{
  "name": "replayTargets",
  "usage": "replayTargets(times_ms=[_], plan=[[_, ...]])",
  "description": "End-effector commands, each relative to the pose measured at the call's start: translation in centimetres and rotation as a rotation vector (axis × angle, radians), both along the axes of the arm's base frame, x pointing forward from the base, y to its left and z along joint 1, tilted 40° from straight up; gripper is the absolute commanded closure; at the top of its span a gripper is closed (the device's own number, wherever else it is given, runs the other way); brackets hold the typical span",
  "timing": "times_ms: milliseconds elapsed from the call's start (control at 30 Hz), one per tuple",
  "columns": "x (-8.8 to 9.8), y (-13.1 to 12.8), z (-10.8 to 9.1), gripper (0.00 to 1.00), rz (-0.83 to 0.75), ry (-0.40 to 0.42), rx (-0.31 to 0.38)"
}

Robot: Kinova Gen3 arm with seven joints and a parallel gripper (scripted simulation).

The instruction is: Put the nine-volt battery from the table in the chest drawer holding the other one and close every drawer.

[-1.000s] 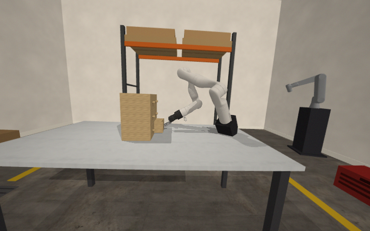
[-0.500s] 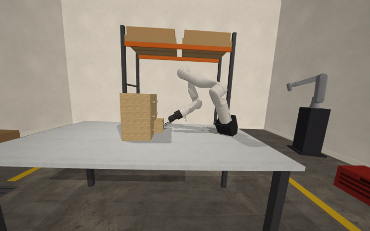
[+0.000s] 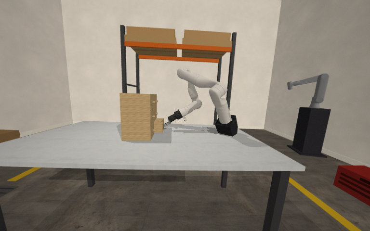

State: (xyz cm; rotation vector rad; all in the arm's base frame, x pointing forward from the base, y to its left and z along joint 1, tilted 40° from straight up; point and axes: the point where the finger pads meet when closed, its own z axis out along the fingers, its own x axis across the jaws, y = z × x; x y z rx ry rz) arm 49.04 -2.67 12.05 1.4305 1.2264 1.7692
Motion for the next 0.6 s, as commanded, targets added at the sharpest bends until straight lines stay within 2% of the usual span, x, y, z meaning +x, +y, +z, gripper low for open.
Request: replayTargets(times_ms=[0,567], plan=[[0.09,-0.03,0.11,0.63,0.000,-0.002,-0.001],[0.56,0.00,0.36,0.63,0.000,-0.002,-0.001]])
